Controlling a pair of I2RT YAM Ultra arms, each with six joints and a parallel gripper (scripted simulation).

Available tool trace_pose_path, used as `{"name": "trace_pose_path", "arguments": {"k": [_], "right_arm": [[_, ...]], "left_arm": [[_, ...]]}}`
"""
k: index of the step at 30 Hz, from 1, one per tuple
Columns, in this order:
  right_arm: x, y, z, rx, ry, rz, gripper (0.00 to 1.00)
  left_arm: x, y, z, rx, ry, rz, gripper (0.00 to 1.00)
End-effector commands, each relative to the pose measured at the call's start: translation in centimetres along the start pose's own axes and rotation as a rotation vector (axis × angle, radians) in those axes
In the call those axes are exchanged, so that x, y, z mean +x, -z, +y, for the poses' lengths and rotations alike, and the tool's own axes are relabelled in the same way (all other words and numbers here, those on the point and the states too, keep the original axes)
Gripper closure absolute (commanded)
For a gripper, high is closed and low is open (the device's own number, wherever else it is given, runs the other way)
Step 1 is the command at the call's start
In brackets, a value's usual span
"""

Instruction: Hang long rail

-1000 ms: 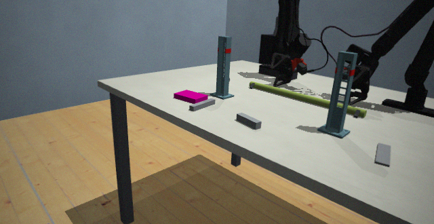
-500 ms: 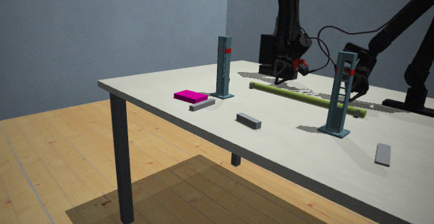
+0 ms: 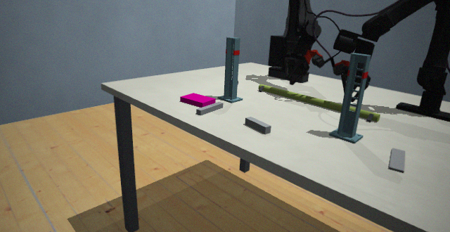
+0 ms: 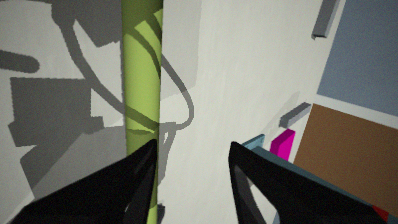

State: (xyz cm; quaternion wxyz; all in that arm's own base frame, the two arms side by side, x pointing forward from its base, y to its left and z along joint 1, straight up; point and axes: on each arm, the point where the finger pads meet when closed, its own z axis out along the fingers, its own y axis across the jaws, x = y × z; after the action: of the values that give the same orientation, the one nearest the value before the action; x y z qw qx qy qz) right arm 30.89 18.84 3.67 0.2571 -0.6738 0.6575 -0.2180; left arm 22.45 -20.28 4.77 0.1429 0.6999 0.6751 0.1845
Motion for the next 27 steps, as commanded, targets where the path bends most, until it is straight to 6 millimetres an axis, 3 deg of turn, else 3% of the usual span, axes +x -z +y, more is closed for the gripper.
{"name": "trace_pose_path", "arguments": {"k": [1,10,16,21,27], "right_arm": [[0.0,-0.4,0.9,-0.230,0.042,0.018,0.52],[1.4,-0.2,0.9,-0.478,0.058,0.037,0.52],[3.0,0.1,0.8,-0.666,0.020,0.036,0.52],[4.7,-0.5,0.8,-0.764,-0.025,0.038,0.52],[5.6,-1.1,1.0,-0.795,-0.051,0.049,0.52]], "left_arm": [[-0.1,0.2,-0.7,0.220,-0.050,-0.005,0.52],[0.4,0.6,0.8,0.426,-0.007,-0.053,0.52],[1.9,-0.4,1.6,0.551,0.011,-0.072,0.52],[2.8,-1.4,2.5,0.570,0.053,-0.065,0.52],[2.7,-1.2,2.7,0.559,0.053,-0.069,0.52]]}}
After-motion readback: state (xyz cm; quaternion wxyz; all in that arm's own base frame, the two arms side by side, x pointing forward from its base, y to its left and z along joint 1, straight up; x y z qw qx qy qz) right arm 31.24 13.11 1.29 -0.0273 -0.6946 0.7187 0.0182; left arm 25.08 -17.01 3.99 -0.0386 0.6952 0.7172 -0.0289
